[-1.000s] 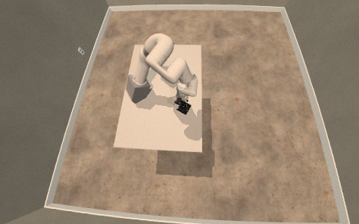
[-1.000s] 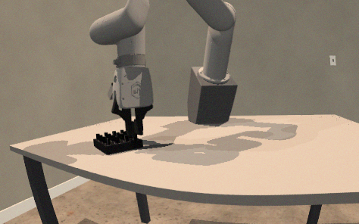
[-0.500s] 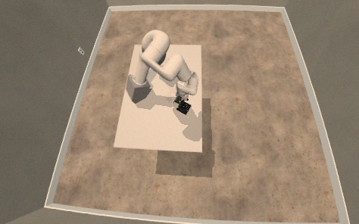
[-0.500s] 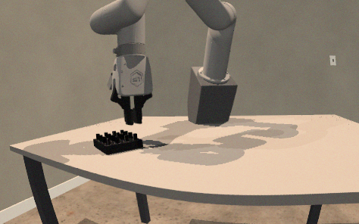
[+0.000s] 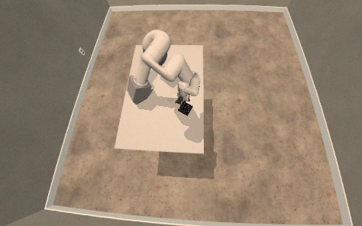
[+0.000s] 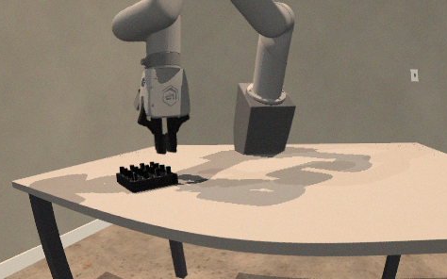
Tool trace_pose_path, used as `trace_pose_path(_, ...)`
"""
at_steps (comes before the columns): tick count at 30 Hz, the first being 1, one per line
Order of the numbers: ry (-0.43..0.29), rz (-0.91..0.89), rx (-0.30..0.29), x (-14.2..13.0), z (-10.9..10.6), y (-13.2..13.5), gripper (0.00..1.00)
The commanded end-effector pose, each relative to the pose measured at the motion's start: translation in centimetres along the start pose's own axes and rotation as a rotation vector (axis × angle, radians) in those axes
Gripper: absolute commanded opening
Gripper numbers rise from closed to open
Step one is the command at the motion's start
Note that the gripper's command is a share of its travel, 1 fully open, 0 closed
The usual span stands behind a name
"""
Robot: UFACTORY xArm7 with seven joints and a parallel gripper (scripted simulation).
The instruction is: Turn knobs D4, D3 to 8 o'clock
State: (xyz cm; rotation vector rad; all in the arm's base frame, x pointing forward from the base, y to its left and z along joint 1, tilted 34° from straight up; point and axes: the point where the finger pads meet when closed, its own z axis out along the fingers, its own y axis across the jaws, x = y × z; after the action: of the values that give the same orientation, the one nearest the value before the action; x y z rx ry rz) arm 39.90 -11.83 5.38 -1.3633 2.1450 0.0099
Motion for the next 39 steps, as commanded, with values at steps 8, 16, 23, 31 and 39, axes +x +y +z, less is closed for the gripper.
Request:
trace_pose_path(8,0.001,0.136,0.002,0.1,-0.2,-0.1,0.19)
trace_pose_path(16,0.002,0.412,0.001,0.1,-0.5,0.0,0.19)
trace_pose_path(23,0.002,0.693,0.001,0.1,-0.8,0.0,0.19)
trace_pose_path(31,0.002,0.985,0.002,0.1,-1.1,0.0,0.19)
trace_pose_path(39,0.001,1.283,0.002,0.1,-1.4,0.0,0.19)
